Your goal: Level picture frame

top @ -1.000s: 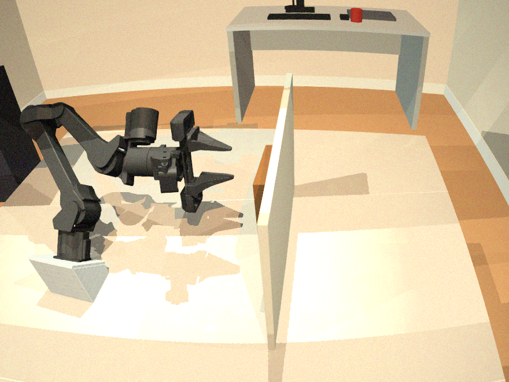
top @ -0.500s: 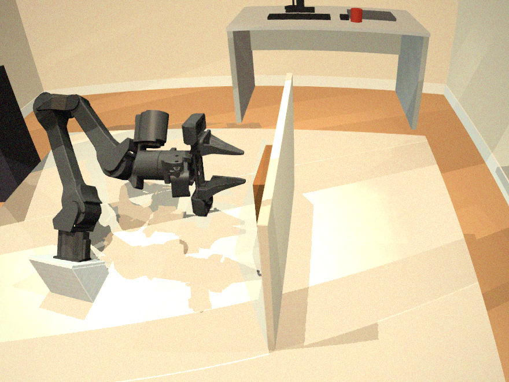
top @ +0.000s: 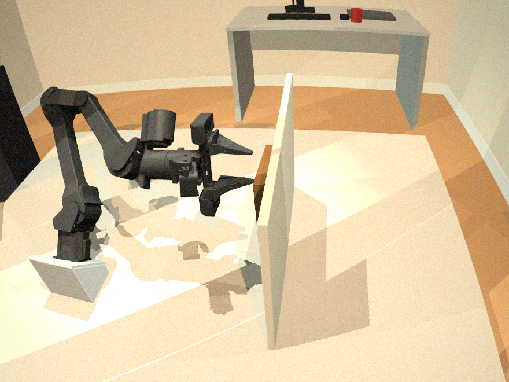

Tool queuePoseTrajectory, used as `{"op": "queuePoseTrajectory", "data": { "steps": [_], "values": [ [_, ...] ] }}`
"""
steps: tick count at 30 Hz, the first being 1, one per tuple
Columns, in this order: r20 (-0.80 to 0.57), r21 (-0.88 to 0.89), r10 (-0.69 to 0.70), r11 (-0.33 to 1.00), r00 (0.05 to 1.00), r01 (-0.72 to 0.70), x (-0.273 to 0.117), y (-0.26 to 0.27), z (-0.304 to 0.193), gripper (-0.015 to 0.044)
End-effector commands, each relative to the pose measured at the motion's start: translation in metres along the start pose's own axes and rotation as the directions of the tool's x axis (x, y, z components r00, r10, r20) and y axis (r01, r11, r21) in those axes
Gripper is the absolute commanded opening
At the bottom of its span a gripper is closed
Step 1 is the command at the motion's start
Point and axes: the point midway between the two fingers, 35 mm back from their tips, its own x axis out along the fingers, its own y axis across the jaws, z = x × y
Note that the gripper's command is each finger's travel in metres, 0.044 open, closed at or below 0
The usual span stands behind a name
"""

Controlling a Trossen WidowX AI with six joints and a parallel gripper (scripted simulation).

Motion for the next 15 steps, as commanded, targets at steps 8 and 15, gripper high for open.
{"op": "queuePoseTrajectory", "data": {
  "steps": [8, 15],
  "values": [
    [0.002, -0.006, 0.008, 1.0, 1.0, -0.008, 0.017, 0.002, 0.0, 0.026],
    [0.002, -0.006, 0.009, 1.0, 1.0, -0.009, 0.025, 0.001, 0.001, 0.026]
  ]
}}
